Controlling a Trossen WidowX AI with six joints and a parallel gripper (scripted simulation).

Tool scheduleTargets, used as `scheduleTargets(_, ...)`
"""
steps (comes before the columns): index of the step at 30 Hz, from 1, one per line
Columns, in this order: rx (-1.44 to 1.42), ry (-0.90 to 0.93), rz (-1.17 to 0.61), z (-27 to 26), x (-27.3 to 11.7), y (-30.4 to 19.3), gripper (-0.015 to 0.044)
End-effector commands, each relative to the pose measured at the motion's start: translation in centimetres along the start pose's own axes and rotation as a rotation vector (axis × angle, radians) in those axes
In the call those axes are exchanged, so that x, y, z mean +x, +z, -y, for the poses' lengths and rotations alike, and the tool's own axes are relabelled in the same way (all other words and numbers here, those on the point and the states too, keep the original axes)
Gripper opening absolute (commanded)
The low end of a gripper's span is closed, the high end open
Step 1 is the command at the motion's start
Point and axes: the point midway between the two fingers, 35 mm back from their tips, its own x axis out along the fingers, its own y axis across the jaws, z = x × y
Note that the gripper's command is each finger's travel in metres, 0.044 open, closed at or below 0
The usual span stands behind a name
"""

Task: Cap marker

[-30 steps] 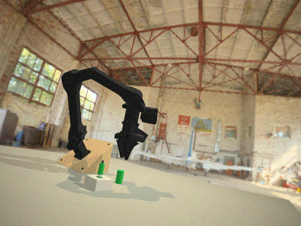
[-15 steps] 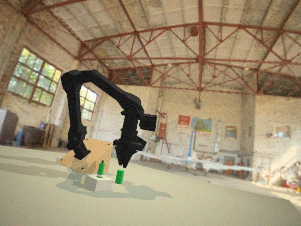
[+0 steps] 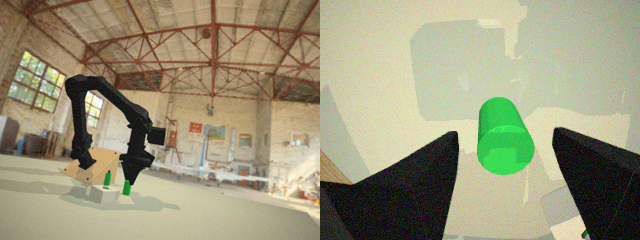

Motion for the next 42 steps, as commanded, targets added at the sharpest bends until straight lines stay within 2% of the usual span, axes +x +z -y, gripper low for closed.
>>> scheduleTargets(1,-0.006,-0.001,-0.008,-0.1,0.9,-0.2,0.0237)
scheduleTargets(16,-0.006,-0.002,-0.01,-0.1,2.8,-0.3,0.0237)
scheduleTargets(20,-0.006,-0.002,-0.01,-0.1,2.8,-0.3,0.0132)
scheduleTargets(29,-0.006,-0.002,-0.01,-0.1,2.8,-0.3,0.0072)
scheduleTargets(32,-0.006,-0.001,-0.009,-0.1,2.5,-0.3,0.0)
scheduleTargets(42,-0.006,0.0,-0.007,0.0,-0.3,0.0,0.0)
